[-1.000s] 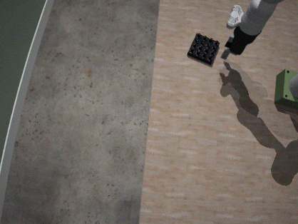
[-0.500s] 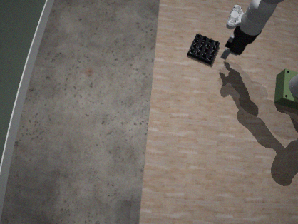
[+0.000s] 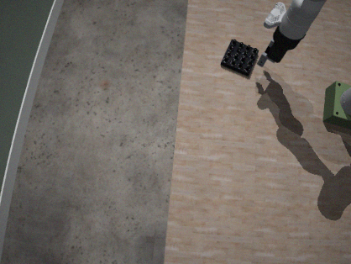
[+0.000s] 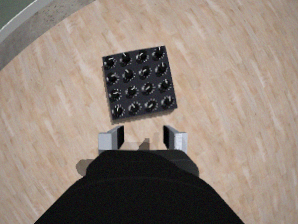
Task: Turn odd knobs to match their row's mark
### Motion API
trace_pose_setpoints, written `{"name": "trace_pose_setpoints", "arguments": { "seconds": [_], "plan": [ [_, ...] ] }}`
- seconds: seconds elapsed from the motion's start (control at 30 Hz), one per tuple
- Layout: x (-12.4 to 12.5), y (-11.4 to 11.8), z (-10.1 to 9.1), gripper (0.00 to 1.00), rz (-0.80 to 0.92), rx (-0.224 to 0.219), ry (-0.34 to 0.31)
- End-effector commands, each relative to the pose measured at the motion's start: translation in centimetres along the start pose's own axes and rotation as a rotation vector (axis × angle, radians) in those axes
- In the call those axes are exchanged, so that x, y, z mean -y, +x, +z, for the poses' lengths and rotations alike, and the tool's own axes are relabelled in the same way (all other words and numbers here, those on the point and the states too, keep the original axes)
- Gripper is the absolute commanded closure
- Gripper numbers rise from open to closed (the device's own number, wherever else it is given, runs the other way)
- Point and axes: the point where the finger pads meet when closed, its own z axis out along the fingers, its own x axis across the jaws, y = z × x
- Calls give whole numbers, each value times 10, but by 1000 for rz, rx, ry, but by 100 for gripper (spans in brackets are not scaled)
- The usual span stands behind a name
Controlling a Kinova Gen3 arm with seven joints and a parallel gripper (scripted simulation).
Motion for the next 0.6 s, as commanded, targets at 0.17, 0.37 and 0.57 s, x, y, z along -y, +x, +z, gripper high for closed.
{"name": "trace_pose_setpoints", "arguments": {
  "seconds": [0.17,0.37,0.57],
  "plan": [
    [9,1,1,0,262,-9,-19],
    [16,2,0,0,421,-13,-23],
    [26,2,-2,0,673,-17,-22]
  ]
}}
